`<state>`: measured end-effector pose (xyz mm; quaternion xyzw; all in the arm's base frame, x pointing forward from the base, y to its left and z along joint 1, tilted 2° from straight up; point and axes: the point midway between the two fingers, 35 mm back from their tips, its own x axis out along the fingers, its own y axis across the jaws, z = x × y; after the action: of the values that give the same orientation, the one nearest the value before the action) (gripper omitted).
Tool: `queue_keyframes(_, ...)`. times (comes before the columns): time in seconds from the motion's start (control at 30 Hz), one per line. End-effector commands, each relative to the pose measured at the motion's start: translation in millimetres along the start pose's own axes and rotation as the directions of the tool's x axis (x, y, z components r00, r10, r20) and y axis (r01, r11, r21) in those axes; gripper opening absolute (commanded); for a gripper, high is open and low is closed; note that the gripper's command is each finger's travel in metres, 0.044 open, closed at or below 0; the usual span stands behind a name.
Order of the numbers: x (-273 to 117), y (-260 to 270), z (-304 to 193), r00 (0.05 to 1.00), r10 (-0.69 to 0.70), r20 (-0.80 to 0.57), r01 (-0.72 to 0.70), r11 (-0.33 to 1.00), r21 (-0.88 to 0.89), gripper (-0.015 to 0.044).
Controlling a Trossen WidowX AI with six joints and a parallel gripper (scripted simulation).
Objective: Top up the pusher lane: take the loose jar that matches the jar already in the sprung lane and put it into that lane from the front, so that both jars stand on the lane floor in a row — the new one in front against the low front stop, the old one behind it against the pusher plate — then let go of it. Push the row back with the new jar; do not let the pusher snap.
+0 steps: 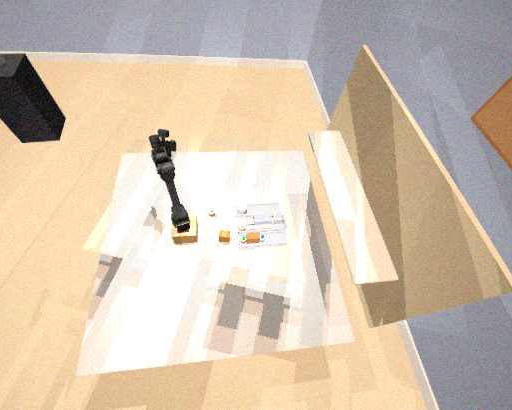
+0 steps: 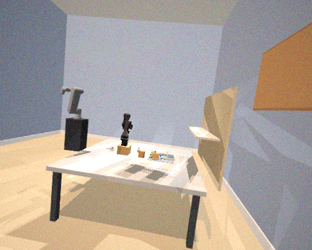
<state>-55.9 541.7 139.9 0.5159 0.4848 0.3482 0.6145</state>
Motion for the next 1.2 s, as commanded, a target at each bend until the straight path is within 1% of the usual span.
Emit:
queue_keyframes(0.0,3.1,-14.9,64.6,0.988,-0.130,0.080,0.140,0.981,-0.133,0.0440)
queue_keyframes(0.13,-5.2,-31.3,136.3,0.948,-0.269,0.172,0.304,0.924,-0.231,0.0440)
queue_keyframes(0.3,-35.7,-57.1,218.1,0.856,-0.445,0.264,0.511,0.808,-0.295,0.0440)
queue_keyframes(0.47,-87.4,-88.3,286.1,0.717,-0.625,0.310,0.697,0.649,-0.304,0.0440)
queue_keyframes(0.6,-139.9,-113.2,324.4,0.587,-0.751,0.302,0.807,0.515,-0.287,0.0440)
queue_keyframes(0.77,-219.9,-143.7,350.6,0.406,-0.887,0.220,0.902,0.350,-0.254,0.0440)
queue_keyframes(0.93,-296.5,-165.9,347.2,0.257,-0.964,0.067,0.945,0.237,-0.225,0.0440)
queue_keyframes(1.0,-307.3,-168.7,341.9,0.242,-0.969,0.044,0.948,0.227,-0.222,0.0440)
queue_keyframes(1.17,-308.6,-169.0,341.3,0.241,-0.970,0.041,0.949,0.226,-0.221,0.0440)
